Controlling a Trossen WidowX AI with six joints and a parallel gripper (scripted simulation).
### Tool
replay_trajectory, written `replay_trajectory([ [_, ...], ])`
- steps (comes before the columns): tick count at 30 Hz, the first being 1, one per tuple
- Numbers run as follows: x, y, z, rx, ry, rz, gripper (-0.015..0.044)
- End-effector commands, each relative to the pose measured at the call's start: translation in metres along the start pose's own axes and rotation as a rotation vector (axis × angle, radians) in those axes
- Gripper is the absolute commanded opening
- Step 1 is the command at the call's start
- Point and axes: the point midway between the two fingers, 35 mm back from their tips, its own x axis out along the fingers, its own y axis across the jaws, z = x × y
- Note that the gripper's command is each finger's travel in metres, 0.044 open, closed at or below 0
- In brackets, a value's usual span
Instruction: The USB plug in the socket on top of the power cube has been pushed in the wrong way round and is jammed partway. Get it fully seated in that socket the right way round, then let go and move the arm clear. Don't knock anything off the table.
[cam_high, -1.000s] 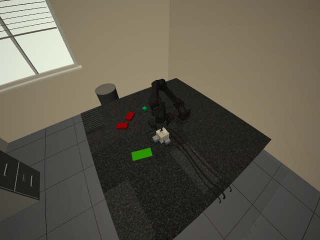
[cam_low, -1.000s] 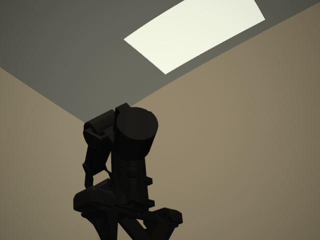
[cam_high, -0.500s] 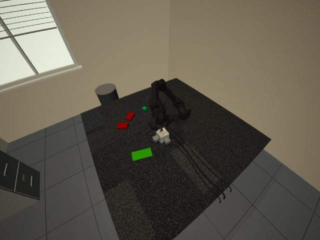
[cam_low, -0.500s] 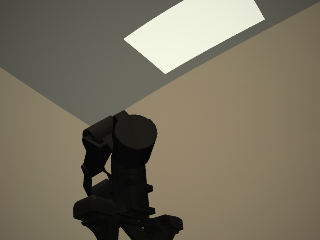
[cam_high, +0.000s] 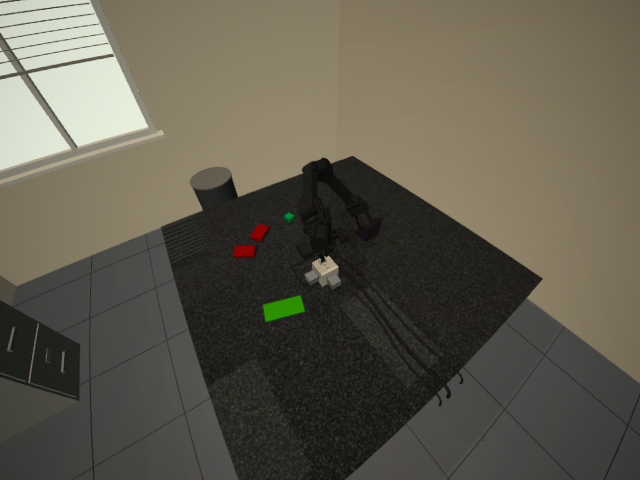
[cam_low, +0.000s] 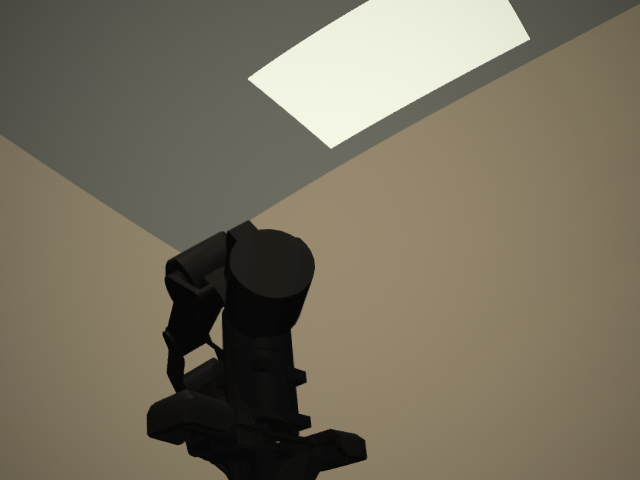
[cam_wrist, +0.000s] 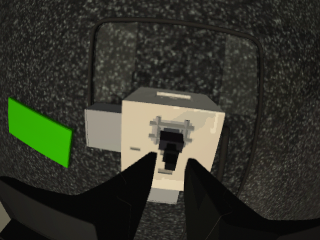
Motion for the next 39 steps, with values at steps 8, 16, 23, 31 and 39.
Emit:
replay_trajectory([
  [8,0.0,0.0,0.0,0.001,0.0,0.001,0.0],
  [16,0.0,0.0,0.0,0.001,0.0,0.001,0.0],
  [23,-0.002,0.0,0.0,0.0,0.0,0.001,0.0],
  [31,-0.008,0.0,0.0,0.0,0.0,0.001,0.0],
  [39,-0.013,0.0,0.0,0.0,0.0,0.0,0.0],
])
